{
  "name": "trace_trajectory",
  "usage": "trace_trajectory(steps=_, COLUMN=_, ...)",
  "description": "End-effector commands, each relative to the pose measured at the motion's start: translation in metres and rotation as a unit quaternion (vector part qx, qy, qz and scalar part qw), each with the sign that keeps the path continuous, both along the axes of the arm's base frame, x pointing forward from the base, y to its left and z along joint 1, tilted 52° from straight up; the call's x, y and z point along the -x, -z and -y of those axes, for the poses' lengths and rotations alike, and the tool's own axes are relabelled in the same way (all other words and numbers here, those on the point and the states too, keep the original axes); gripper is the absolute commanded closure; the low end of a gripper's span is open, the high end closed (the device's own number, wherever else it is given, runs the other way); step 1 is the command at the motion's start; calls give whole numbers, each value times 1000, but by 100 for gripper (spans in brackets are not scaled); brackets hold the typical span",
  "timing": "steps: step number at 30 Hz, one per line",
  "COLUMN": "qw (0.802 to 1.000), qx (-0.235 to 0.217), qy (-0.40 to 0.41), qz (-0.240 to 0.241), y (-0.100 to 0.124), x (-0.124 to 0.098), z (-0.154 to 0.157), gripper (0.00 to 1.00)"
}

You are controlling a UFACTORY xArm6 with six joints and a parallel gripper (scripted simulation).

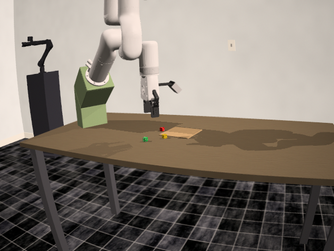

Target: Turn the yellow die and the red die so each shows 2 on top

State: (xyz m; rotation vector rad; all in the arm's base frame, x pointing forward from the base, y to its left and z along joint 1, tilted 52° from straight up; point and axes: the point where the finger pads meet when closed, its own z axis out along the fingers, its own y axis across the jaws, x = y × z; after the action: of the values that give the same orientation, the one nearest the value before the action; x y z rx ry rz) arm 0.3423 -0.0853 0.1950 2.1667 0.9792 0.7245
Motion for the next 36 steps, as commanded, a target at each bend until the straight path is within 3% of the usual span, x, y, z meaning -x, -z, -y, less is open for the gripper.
trace_trajectory(steps=1, qw=1000, qx=8, qy=3, qz=11, y=2, x=-4, z=2, gripper=0)
trace_trajectory(steps=36, qw=1000, qx=8, qy=3, qz=11, y=40, x=-47, z=24, gripper=0)
